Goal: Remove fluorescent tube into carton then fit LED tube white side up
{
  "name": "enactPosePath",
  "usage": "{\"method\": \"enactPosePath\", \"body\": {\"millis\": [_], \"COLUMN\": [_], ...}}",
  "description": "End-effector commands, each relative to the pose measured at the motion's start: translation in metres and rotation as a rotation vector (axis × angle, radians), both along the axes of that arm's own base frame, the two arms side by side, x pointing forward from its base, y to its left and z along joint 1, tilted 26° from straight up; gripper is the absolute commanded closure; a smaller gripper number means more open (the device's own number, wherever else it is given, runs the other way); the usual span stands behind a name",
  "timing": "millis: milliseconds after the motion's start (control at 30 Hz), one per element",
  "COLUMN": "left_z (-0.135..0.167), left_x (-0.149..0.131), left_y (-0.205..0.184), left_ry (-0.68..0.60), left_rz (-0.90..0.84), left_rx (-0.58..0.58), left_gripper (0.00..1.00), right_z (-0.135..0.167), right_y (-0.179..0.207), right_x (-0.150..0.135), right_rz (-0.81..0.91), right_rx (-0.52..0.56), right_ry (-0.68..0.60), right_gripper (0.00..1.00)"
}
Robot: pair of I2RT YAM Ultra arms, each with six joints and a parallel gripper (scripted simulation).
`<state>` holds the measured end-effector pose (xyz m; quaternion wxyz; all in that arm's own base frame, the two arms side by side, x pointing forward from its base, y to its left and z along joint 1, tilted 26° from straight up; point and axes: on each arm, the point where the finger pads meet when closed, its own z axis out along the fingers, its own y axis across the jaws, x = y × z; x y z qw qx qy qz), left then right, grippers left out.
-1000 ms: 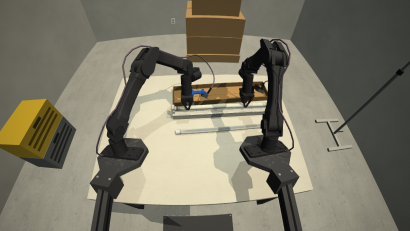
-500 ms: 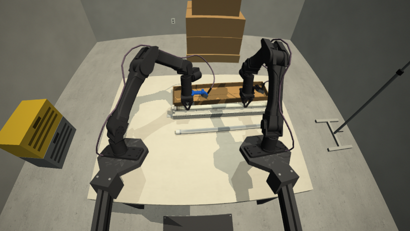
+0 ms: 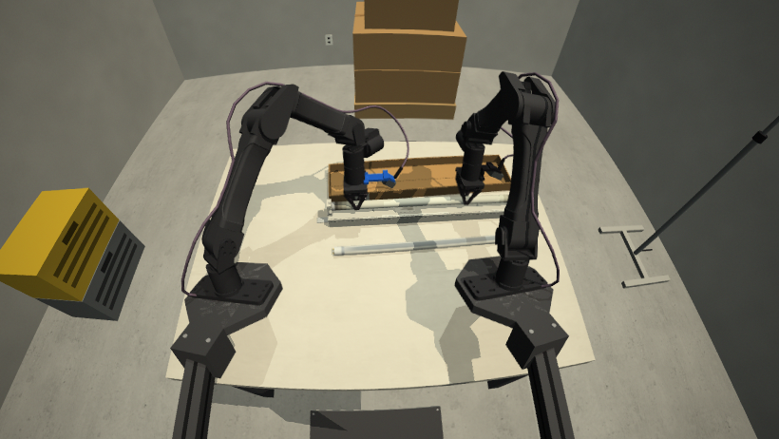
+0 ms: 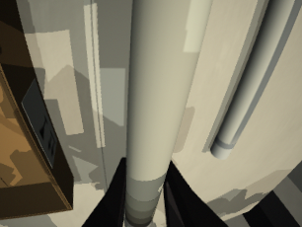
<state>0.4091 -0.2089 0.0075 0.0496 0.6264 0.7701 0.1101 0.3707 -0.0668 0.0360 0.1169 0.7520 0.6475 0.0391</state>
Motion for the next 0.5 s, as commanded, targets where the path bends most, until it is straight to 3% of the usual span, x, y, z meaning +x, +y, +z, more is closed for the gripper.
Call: {"method": "enactPosePath", "body": {"millis": [0, 367, 467], "left_z": [0.0082, 0.0089, 0.0062], "left_x": [0.0004, 0.0008, -0.007], "left_y": [-0.0063, -0.0064, -0.0043], "left_ry": [-0.063, -0.159, -0.12], "left_rz": [-0.008, -0.017, -0.037], "left_rx": [0.002, 0.023, 0.032], "left_gripper": [0.89, 0.89, 0.89], "right_z": [0.0072, 0.0083, 0.0047], "right_y": [0.0005, 0.0018, 0.0029], "right_x": [0.0048, 0.006, -0.003], "right_rz": [0.015, 0.027, 0.013], "right_rx": [-0.026, -0.043, -0.033], "right_ry": [-0.062, -0.16, -0.122], "right_gripper": [0.89, 0.89, 0.89]}}
